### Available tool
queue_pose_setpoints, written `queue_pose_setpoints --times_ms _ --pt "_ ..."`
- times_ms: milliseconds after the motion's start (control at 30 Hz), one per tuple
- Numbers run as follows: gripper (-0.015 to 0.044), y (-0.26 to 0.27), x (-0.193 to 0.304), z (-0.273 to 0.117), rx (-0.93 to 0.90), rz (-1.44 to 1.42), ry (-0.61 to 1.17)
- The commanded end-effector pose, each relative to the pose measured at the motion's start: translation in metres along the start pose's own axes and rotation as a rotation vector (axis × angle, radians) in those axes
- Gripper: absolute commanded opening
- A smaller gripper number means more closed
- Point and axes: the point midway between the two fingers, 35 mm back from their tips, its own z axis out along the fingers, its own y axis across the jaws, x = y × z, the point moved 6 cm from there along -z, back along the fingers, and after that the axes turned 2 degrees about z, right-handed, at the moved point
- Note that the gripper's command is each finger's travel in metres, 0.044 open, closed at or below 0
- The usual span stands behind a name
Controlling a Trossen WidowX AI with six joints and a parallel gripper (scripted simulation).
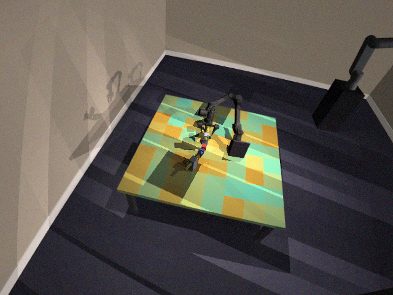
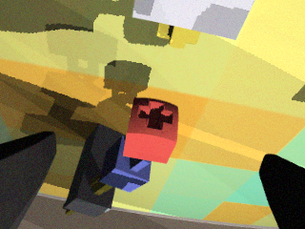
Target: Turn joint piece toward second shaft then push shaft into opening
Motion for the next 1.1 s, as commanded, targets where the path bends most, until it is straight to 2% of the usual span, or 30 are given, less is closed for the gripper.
queue_pose_setpoints --times_ms 0,333,1067 --pt "0.044 -0.003 -0.007 0.0 -0.015 0.089 0.026" --pt "0.044 -0.002 -0.009 -0.001 -0.018 0.068 0.019" --pt "0.044 0.008 -0.084 -0.042 0.015 -0.609 -0.21"
